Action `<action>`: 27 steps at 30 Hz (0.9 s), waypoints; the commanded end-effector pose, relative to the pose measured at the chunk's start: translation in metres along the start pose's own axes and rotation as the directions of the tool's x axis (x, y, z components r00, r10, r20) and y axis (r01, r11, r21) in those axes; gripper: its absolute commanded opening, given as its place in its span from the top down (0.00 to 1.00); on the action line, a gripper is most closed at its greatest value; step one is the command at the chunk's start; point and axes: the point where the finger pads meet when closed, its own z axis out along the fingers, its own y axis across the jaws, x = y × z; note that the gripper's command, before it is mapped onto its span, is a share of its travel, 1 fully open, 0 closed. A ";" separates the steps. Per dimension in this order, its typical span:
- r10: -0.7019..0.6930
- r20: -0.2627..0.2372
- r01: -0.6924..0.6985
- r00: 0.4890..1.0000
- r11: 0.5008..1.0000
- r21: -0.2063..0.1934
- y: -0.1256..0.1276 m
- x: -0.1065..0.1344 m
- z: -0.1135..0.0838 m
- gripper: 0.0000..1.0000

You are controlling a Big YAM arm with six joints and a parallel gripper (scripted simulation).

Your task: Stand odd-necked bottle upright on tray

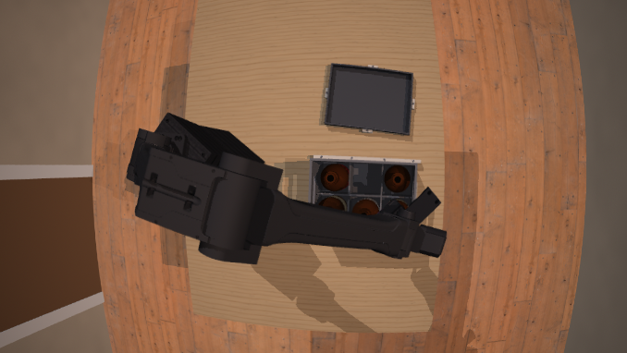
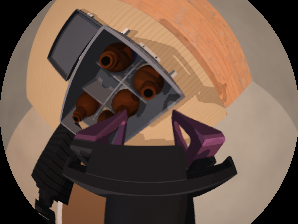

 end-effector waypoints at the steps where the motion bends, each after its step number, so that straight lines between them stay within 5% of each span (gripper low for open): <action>1: -0.025 0.007 0.025 1.000 1.000 0.008 -0.001 -0.008 -0.012 0.39; 27: -0.026 0.002 0.026 1.000 1.000 0.000 0.000 -0.007 0.006 0.39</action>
